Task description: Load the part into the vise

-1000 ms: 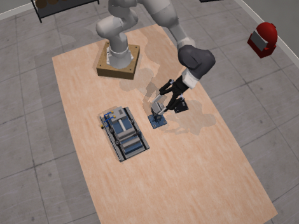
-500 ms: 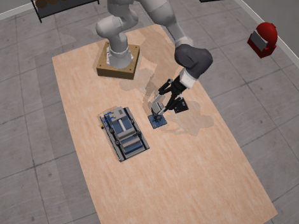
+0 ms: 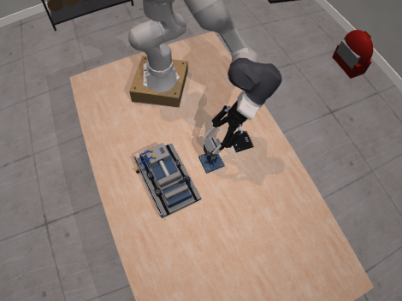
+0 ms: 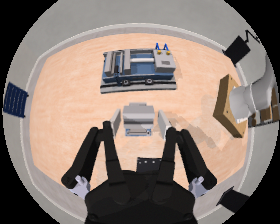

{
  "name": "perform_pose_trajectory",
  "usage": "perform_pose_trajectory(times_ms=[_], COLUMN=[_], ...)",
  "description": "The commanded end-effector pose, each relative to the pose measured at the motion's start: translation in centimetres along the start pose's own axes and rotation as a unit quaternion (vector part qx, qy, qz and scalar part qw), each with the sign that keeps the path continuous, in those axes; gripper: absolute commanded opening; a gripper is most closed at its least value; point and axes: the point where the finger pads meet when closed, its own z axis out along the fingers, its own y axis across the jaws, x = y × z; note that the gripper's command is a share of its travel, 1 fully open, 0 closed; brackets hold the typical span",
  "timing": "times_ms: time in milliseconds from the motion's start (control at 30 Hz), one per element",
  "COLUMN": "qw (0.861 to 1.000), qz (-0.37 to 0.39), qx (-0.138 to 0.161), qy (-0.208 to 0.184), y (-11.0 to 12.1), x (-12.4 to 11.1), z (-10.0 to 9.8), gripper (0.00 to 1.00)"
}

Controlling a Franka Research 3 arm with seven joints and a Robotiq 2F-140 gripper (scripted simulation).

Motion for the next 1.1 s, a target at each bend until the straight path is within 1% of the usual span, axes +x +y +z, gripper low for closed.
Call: perform_pose_trajectory(times_ms=[0,133,633,700,1067], qw=[1.0,1.0,0.996,0.996,0.99], qz=[-0.014,-0.015,-0.015,-0.015,-0.014], qx=[0.001,0.001,0.0,0.0,0.0], qy=[-0.02,-0.027,-0.088,-0.088,-0.14], y=[-0.17,-0.16,-0.17,-0.17,-0.19], x=[-0.28,-0.24,0.07,0.07,0.34], z=[0.0,0.0,0.04,0.04,0.1], gripper=[0.51,0.51,0.51,0.51,0.51])
